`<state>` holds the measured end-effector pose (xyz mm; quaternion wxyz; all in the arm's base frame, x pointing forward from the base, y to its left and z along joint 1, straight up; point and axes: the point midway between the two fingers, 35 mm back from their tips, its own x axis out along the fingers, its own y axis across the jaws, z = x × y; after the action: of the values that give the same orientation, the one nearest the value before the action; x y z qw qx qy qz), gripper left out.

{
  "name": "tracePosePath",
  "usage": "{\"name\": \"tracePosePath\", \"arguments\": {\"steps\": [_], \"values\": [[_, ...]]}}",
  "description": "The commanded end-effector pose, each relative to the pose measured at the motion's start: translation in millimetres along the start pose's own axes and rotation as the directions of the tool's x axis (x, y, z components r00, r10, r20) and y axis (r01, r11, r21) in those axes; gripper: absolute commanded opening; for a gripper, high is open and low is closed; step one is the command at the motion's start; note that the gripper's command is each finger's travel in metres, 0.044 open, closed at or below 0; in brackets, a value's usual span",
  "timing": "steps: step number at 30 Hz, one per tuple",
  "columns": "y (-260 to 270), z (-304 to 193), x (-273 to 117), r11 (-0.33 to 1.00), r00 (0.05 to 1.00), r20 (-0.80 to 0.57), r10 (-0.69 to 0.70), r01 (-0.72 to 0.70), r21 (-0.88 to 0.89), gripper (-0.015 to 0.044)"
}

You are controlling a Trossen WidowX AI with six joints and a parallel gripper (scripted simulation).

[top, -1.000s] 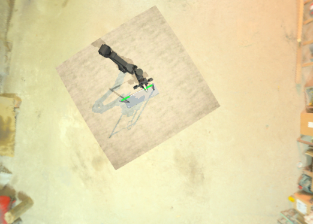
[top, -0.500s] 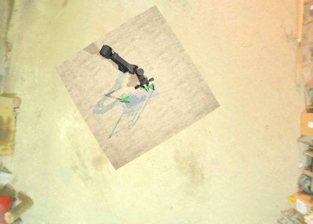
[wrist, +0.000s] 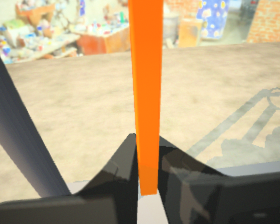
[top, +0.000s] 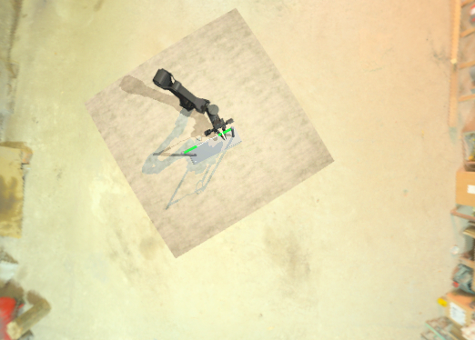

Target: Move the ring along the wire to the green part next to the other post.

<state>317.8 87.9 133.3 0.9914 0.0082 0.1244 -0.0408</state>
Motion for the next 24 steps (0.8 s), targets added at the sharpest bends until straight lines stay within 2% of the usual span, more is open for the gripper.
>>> {"name": "tracePosePath", "arguments": {"steps": [1, 11, 22, 24], "values": [[-0.7, -0.9, -0.2, 1.000, 1.000, 0.000, -0.003, 0.003, 0.003, -0.0150], [-0.7, -0.9, -0.2, 1.000, 1.000, 0.000, -0.003, 0.003, 0.003, -0.0150], [-0.1, -0.3, -0.5, 1.000, 1.000, 0.000, 0.000, 0.000, 0.000, 0.0139], [0.2, -0.1, -2.6, 1.000, 1.000, -0.001, 0.000, 0.000, 0.000, 0.0160]]}}
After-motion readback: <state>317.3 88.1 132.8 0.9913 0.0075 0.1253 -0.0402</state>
